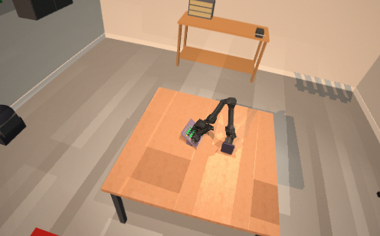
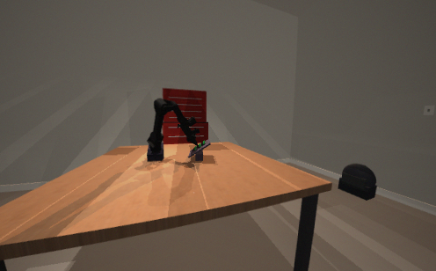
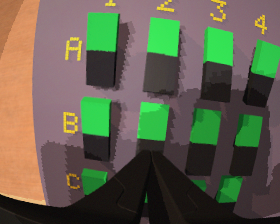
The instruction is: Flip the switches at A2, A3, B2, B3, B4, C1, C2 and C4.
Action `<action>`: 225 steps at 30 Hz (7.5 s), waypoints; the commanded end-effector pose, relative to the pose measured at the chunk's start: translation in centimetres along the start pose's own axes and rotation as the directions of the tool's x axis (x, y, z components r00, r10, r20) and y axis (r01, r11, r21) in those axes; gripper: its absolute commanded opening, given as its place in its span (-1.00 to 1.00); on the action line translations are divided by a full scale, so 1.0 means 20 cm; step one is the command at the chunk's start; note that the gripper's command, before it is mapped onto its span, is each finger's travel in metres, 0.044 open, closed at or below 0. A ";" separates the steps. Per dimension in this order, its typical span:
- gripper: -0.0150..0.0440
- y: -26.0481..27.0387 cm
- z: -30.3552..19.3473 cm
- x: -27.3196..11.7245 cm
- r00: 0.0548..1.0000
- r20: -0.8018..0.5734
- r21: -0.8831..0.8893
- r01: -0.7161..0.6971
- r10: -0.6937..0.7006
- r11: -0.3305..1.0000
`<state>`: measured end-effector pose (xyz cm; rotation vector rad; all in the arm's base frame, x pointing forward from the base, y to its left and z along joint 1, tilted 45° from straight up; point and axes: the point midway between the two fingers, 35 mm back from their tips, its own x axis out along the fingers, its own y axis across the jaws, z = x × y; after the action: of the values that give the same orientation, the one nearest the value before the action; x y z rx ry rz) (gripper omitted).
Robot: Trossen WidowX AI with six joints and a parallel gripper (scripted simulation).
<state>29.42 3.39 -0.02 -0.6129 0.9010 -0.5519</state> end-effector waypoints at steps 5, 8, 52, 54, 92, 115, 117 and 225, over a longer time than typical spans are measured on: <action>-0.49 0.00 0.00 0.01 1.000 -0.001 -0.004 0.000 0.000 1.000; -0.49 0.00 0.00 0.01 1.000 -0.001 -0.004 0.000 0.000 1.000; -0.49 -0.13 0.00 -0.16 1.000 -0.007 -0.005 -0.003 0.003 1.000; -0.49 -0.13 0.00 -0.13 1.000 -0.002 -0.005 0.000 0.000 1.000; -0.49 -0.14 0.00 -0.01 1.000 -0.001 -0.005 0.001 -0.001 1.000; -0.49 -0.14 0.00 0.00 1.000 -0.001 -0.005 0.001 -0.001 1.000; -0.49 -0.14 0.00 0.00 1.000 -0.001 -0.005 0.001 -0.001 1.000; -0.49 -0.27 0.00 0.00 1.000 -0.001 -0.006 0.002 -0.002 1.000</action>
<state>28.37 -0.40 3.93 -0.6175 0.8996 -0.5568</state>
